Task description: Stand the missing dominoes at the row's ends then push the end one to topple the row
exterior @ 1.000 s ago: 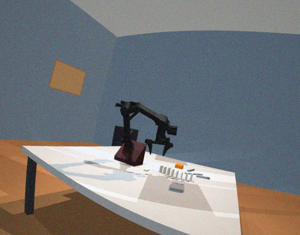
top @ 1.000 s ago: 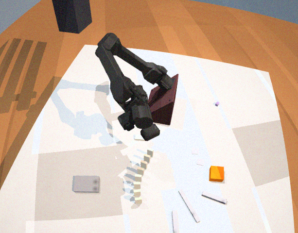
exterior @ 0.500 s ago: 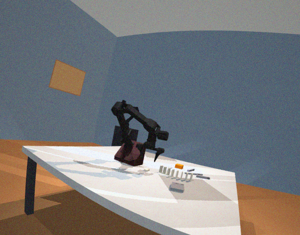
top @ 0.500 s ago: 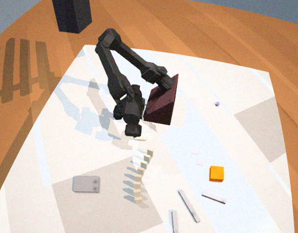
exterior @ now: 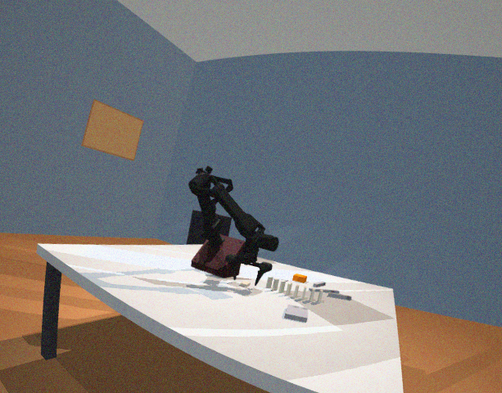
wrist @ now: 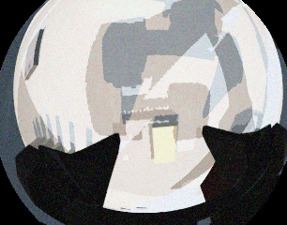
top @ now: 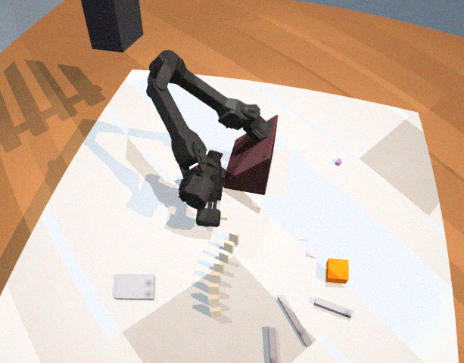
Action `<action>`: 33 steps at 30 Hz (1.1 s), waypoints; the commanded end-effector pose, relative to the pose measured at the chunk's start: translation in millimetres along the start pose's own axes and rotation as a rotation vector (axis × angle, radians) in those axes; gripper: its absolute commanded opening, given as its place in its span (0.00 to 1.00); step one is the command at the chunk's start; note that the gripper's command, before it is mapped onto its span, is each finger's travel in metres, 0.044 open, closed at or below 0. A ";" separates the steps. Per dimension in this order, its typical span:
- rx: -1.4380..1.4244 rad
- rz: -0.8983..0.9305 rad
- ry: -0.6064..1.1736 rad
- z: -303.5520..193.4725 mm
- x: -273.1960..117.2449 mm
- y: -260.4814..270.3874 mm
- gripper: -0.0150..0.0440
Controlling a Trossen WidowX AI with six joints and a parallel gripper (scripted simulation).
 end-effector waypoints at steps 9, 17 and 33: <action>-0.007 -0.005 -0.006 0.5 13.1 -1.6 1.00; -0.007 -0.005 -0.006 0.5 13.1 -1.6 0.64; -0.007 -0.005 -0.006 0.7 5.8 -1.4 0.44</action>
Point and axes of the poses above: the point midway between the two fingers, 35 mm back from their tips, its own x axis out along the fingers, its own y axis across the jaws, z = x × y, the point moved 9 cm from there along -x, back along the fingers, and after that the axes turned 13 degrees about x, right-handed, at the moved point
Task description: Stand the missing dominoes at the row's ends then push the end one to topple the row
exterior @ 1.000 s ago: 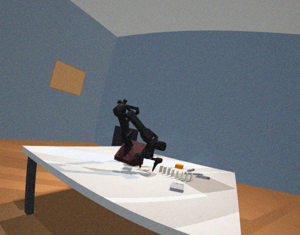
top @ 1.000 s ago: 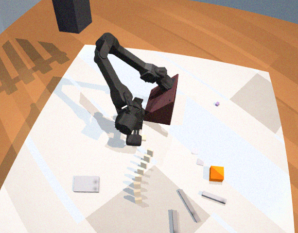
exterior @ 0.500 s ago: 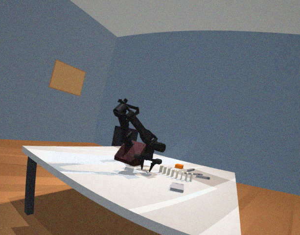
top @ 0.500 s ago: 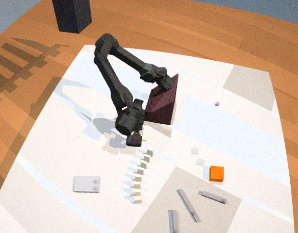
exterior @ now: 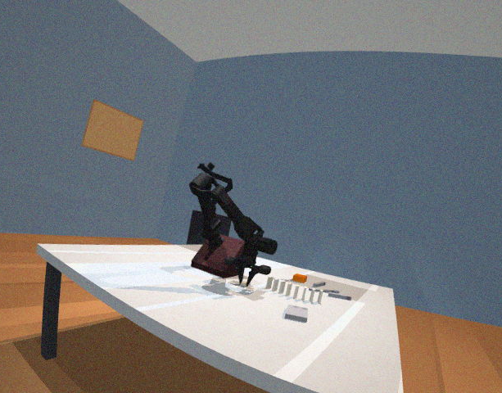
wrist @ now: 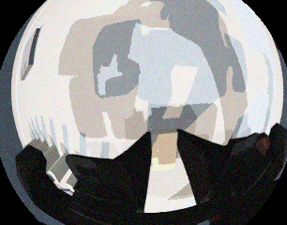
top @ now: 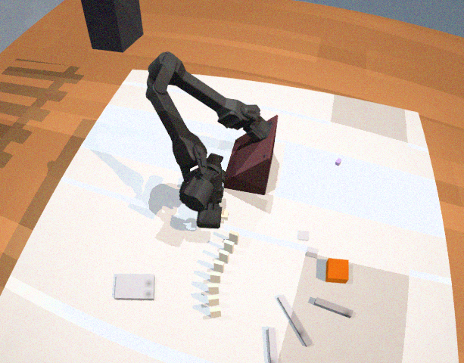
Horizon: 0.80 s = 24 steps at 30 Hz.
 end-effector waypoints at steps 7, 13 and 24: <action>0.001 0.003 0.002 3.4 -87.7 2.1 0.44; 0.000 0.002 0.004 6.2 -157.1 3.3 0.44; -0.311 0.004 0.018 39.1 -159.3 13.8 0.44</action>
Point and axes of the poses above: the point midway between the two fingers, 35 mm back from their tips, its own x axis out along the fingers, its own y axis across the jaws, z = x × y, the point moved 9 cm from there along -x, back along the fingers, and after that the axes turned 13 degrees about x, right-handed, at the moved point
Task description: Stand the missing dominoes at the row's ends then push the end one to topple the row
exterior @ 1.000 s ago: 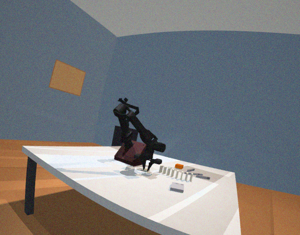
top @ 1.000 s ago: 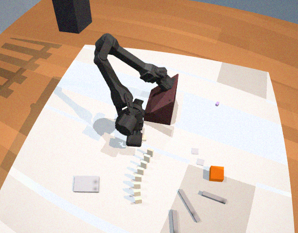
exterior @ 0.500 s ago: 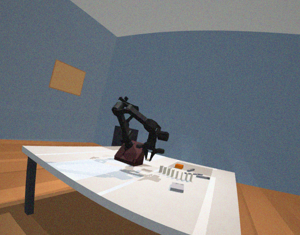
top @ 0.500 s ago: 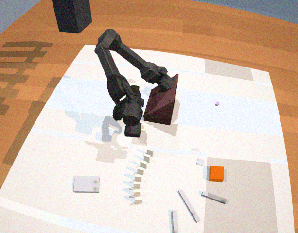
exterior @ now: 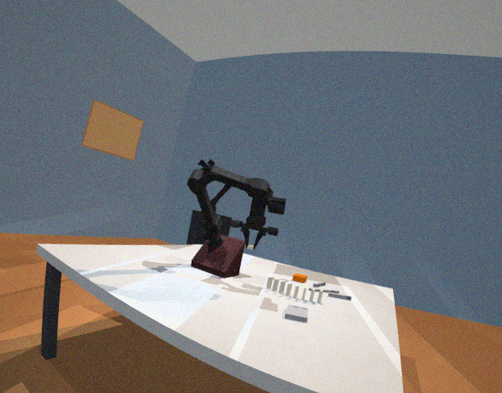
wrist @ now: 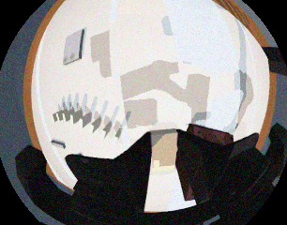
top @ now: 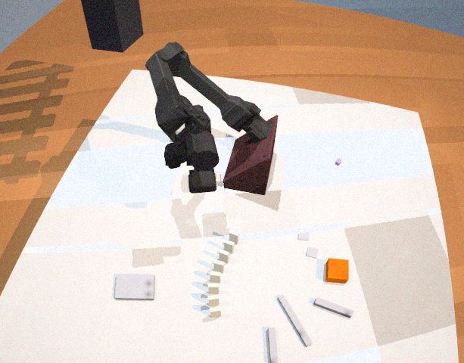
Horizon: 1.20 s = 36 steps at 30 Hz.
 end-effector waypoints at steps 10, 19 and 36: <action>-0.822 0.005 -0.002 98.9 -2.4 -7.4 0.44; -1.061 -0.005 -0.012 126.2 -3.4 -16.9 0.44; -0.965 0.130 0.066 122.9 21.1 -19.3 0.44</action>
Point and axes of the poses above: the point midway between the two fingers, 35 mm back from their tips, its own x axis out along the fingers, its own y axis across the jaws, z = x × y, the point moved 9 cm from there along -x, back along the fingers, and after that the axes turned 13 degrees about x, right-handed, at the moved point
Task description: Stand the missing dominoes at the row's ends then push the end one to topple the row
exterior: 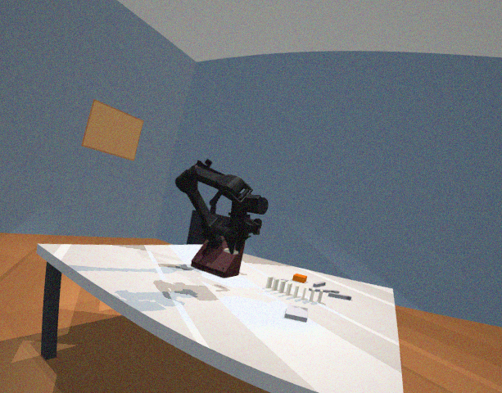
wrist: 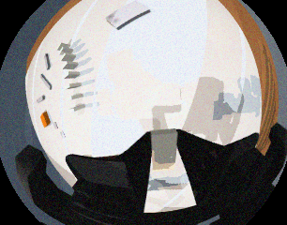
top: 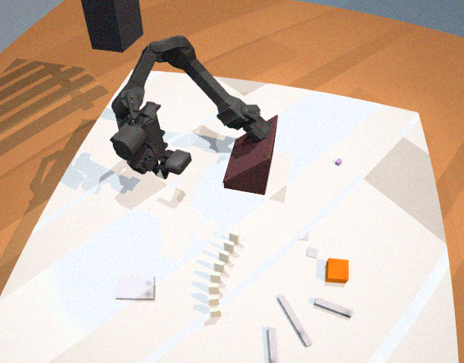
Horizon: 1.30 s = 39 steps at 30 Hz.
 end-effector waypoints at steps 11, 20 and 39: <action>0.143 0.251 -0.074 -6.6 39.3 -4.1 0.44; 0.217 0.389 -0.194 -10.9 60.3 -10.2 0.44; 0.270 0.553 -0.584 -28.5 89.6 -30.6 0.44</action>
Point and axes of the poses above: the point midway between the two fingers, 35 mm back from their tips, its own x axis out along the fingers, its own y axis across the jaws, z = x × y, the point moved 9 cm from there along -x, back along the fingers, and after that the axes turned 13 degrees about x, right-handed, at the moved point
